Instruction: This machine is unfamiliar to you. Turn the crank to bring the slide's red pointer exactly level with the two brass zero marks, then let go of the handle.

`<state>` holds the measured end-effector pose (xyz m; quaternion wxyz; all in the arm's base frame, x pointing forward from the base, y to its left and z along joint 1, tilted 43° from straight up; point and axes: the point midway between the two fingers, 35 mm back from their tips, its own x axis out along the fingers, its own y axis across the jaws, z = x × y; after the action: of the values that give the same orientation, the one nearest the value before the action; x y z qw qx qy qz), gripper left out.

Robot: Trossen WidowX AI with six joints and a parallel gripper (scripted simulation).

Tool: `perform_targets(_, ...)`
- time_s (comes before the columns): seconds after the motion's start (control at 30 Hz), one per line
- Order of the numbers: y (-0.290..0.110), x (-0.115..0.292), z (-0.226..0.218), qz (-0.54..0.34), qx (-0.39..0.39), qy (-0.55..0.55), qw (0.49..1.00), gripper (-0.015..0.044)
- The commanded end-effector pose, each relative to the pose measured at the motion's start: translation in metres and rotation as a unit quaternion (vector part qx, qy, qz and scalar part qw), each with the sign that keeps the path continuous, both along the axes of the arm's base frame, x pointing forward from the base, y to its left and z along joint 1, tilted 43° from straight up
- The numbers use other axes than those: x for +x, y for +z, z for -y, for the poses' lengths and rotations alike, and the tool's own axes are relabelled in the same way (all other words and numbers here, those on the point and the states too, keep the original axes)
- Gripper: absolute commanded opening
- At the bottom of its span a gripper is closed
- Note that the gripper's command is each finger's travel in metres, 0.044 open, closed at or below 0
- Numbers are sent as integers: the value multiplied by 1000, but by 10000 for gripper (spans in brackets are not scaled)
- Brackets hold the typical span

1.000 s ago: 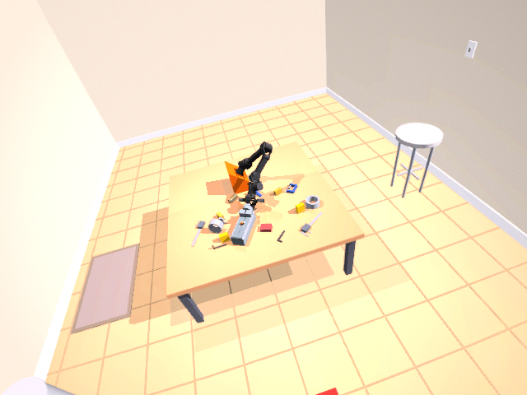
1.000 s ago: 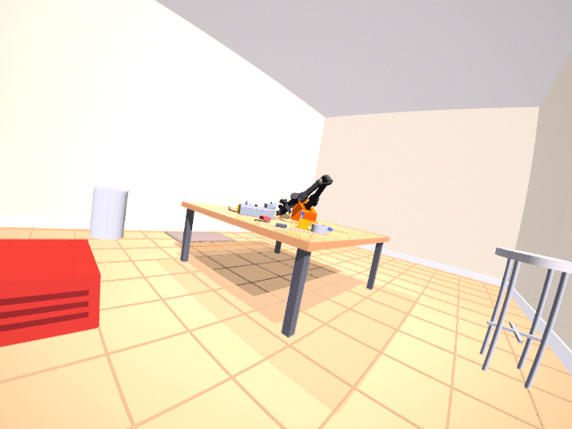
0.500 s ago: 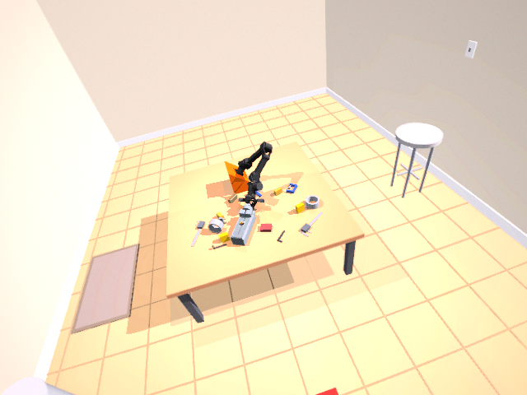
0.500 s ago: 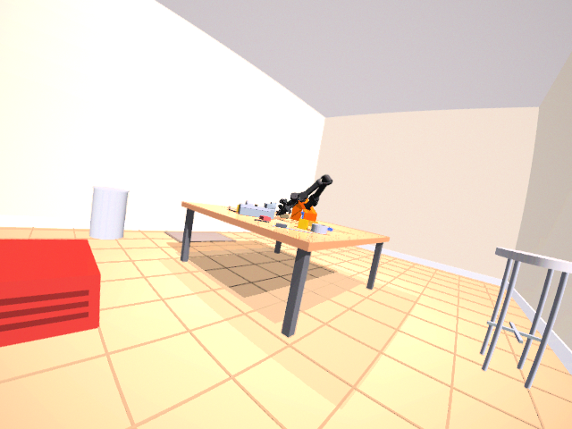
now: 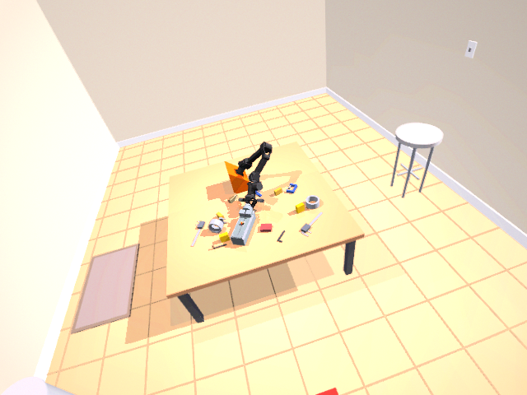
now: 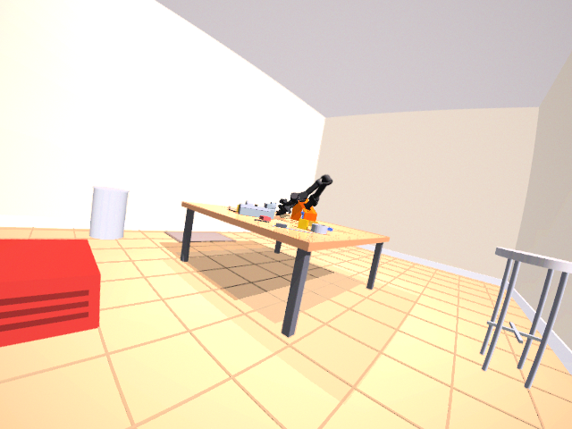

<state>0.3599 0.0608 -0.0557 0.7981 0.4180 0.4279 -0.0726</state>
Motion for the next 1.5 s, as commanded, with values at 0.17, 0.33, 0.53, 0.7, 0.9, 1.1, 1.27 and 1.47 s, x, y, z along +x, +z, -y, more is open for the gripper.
perform_targets(0.17, -5, -5, 7, -10, -6, -8, 1000, 0)
perform_targets(0.33, -5, -5, 7, -10, -6, -8, 1000, 0)
perform_targets(0.53, -6, -5, 8, -10, -6, -8, 1000, 0)
perform_targets(0.7, -6, -6, 8, -10, -6, -8, 1000, 0)
perform_targets(0.9, -6, -6, 9, -10, -6, -8, 1000, 0)
perform_targets(1.1, -6, -7, 11, -10, -6, -8, 1000, 0)
perform_targets(1.27, -6, -8, 12, -10, -6, -8, 1000, 0)
perform_targets(1.47, -6, -9, 14, -10, -6, -8, 1000, 0)
